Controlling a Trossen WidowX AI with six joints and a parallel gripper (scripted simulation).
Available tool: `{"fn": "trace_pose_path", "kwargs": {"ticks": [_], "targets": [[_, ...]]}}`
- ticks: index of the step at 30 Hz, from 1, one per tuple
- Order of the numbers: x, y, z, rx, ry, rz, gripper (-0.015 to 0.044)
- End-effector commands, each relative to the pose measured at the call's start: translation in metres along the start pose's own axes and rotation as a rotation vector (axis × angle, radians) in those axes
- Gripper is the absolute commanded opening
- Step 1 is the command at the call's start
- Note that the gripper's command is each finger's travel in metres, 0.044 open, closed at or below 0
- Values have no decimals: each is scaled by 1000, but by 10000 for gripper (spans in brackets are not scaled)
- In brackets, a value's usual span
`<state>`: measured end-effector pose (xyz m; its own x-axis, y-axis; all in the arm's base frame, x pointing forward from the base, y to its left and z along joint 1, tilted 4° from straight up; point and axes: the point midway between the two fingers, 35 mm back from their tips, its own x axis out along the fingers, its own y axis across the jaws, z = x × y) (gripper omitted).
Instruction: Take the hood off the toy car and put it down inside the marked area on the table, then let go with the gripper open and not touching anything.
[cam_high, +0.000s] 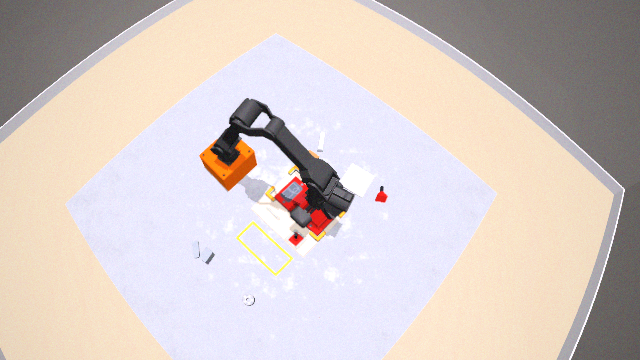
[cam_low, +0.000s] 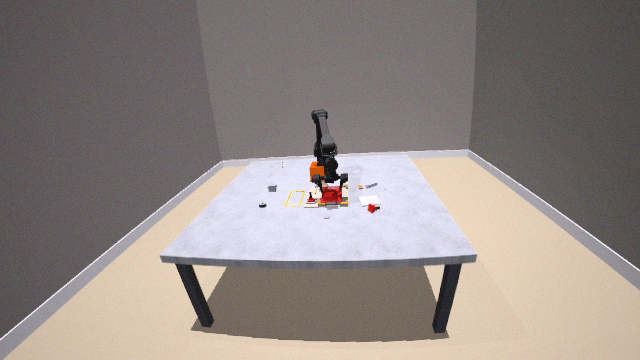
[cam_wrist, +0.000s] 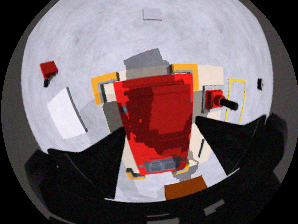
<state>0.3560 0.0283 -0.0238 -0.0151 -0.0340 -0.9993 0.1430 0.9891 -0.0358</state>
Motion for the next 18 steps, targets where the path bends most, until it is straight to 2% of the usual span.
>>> {"fn": "trace_pose_path", "kwargs": {"ticks": [1, 18], "targets": [[5, 0, -3, -7, 10, 2, 440], [13, 0, -3, -7, 10, 2, 440]]}}
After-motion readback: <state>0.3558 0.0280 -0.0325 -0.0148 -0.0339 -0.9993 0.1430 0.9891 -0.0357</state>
